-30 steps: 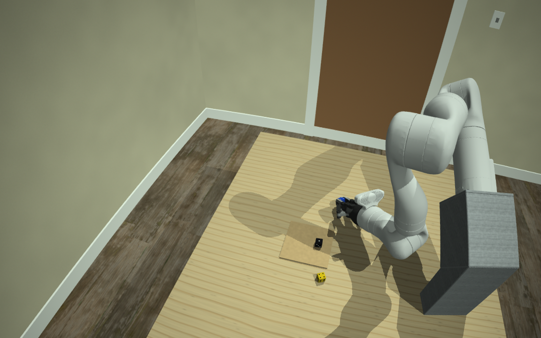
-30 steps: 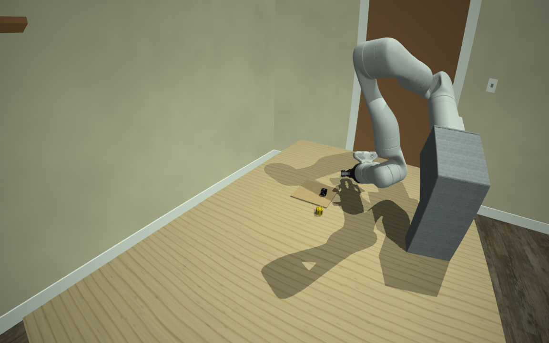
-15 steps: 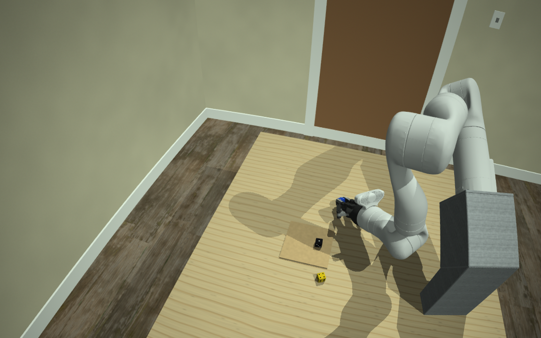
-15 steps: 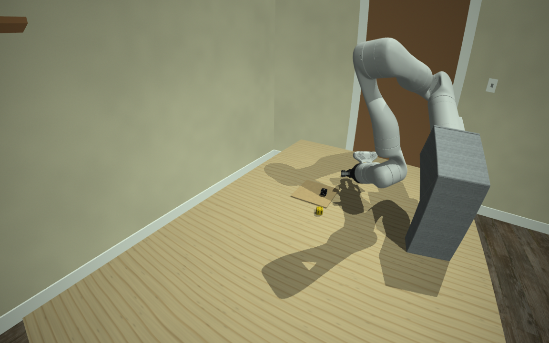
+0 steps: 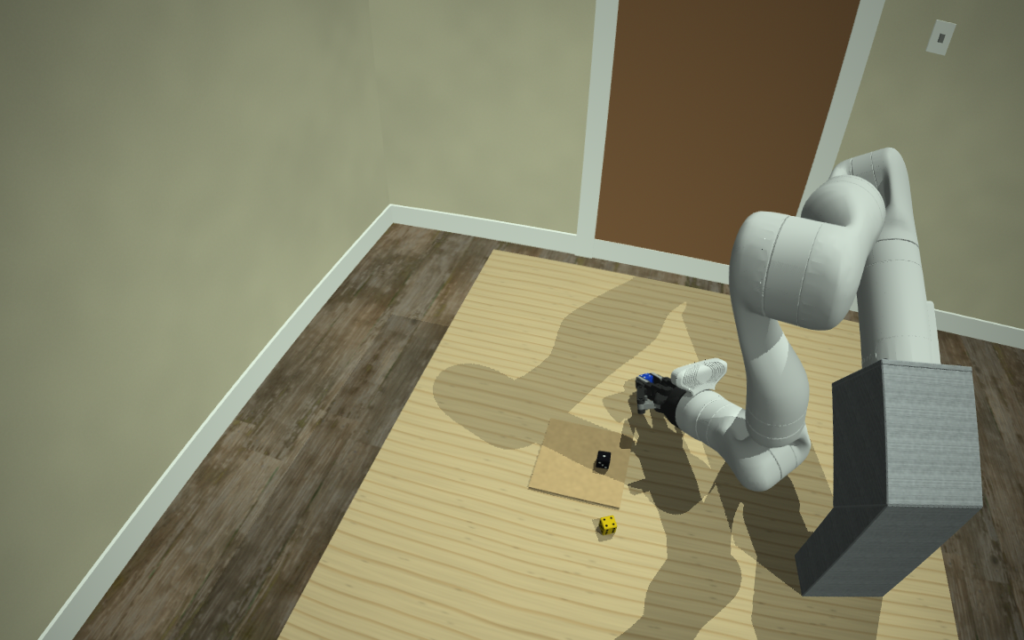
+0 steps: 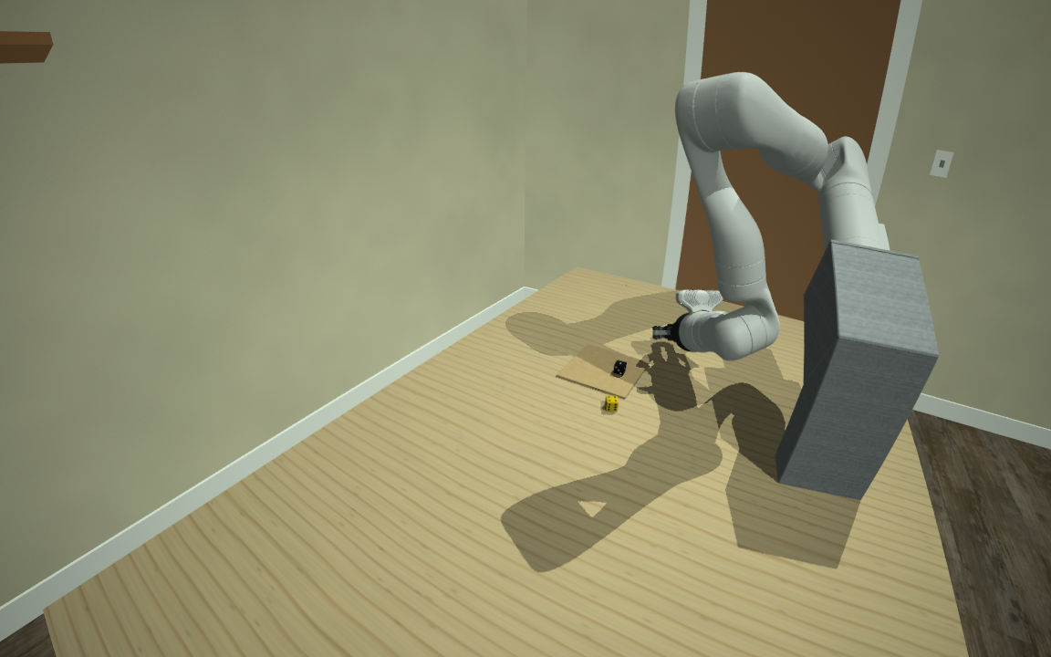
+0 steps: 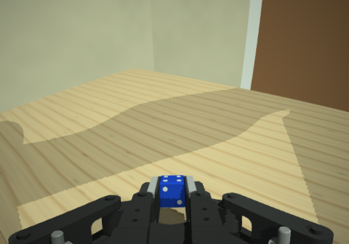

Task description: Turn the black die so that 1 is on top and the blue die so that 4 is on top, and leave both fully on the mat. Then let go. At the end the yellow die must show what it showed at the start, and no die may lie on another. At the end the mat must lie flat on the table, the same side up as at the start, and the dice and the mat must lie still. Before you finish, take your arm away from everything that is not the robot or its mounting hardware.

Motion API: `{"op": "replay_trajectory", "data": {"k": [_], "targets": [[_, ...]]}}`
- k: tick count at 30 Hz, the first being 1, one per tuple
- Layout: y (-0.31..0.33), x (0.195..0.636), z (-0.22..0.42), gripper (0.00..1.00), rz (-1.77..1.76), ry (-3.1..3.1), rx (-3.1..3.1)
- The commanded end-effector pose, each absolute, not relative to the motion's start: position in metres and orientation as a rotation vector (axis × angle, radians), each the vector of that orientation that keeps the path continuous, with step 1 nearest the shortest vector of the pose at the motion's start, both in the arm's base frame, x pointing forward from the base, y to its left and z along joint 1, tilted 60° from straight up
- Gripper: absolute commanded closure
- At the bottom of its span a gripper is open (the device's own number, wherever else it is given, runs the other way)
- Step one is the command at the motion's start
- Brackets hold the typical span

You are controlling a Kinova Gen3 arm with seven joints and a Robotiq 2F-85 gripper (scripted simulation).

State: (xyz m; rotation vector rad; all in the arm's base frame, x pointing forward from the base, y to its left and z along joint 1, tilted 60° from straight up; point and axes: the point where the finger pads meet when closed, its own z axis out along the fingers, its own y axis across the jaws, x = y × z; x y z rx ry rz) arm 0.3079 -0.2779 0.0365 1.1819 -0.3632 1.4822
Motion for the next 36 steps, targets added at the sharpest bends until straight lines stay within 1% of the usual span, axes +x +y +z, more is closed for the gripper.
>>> {"op": "replay_trajectory", "data": {"k": [1, 36], "targets": [[-0.2784, 0.308, 0.0363, 0.85, 1.483, -0.363, 1.181], [-0.2856, 0.3086, 0.0321, 0.85, 1.483, -0.363, 1.181]]}}
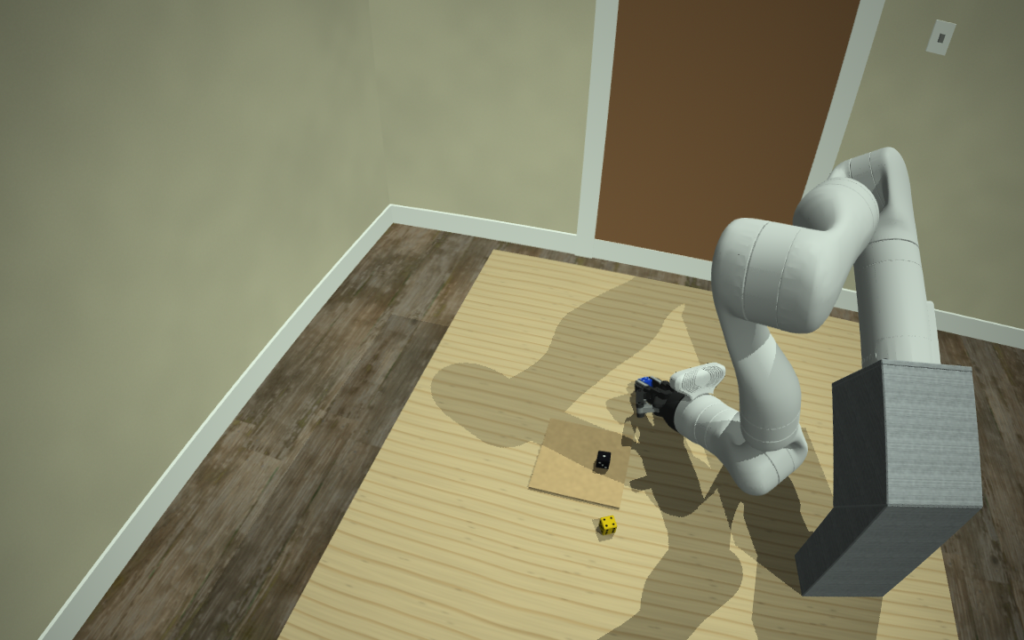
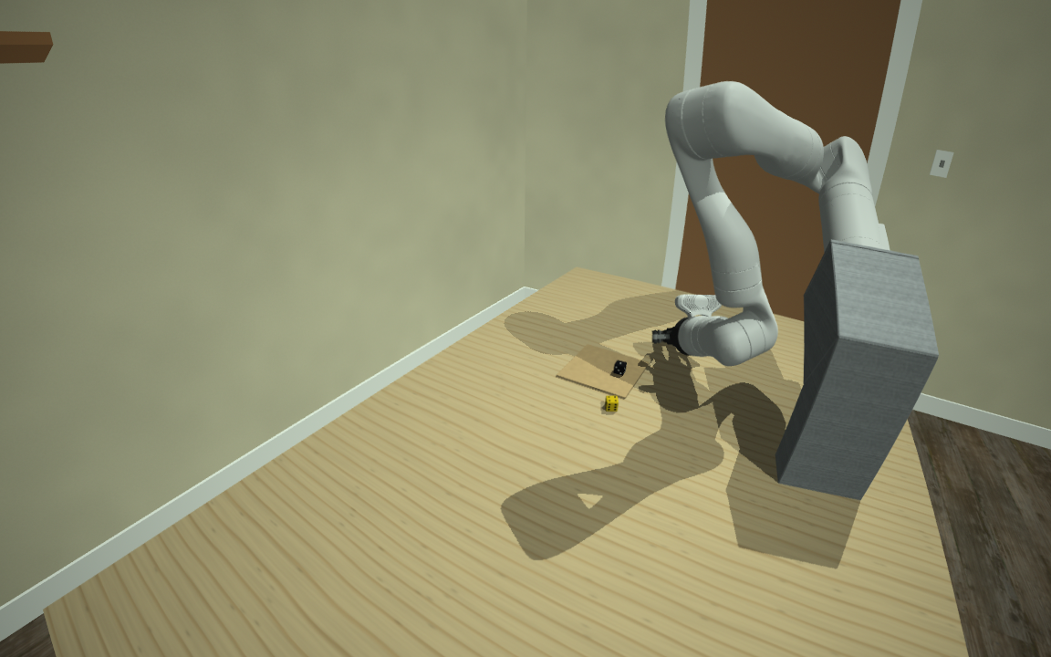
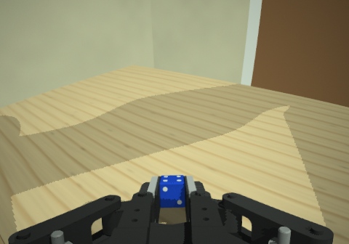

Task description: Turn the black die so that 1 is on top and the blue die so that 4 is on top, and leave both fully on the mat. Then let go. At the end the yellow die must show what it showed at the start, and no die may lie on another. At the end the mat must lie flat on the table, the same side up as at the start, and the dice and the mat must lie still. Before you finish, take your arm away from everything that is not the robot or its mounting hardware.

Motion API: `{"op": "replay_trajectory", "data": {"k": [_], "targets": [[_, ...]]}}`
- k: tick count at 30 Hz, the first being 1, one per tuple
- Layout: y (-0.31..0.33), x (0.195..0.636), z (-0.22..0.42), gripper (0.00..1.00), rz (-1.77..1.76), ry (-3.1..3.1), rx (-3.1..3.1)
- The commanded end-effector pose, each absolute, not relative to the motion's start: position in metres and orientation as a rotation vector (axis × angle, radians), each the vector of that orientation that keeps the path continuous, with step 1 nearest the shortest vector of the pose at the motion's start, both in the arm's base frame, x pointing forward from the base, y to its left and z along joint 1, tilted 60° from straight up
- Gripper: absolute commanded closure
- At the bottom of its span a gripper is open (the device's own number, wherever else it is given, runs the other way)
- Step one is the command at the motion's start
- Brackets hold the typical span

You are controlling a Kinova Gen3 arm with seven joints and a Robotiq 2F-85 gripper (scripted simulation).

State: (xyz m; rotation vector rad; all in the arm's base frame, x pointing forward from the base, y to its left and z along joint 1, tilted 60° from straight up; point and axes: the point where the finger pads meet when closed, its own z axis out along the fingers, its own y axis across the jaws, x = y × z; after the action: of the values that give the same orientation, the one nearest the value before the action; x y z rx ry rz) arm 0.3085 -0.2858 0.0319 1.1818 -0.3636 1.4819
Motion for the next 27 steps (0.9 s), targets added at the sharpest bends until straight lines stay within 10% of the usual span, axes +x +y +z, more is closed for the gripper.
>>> {"op": "replay_trajectory", "data": {"k": [1, 27], "targets": [[-0.2856, 0.3086, 0.0321, 0.85, 1.483, -0.363, 1.181], [-0.2856, 0.3086, 0.0321, 0.77, 1.483, -0.363, 1.181]]}}
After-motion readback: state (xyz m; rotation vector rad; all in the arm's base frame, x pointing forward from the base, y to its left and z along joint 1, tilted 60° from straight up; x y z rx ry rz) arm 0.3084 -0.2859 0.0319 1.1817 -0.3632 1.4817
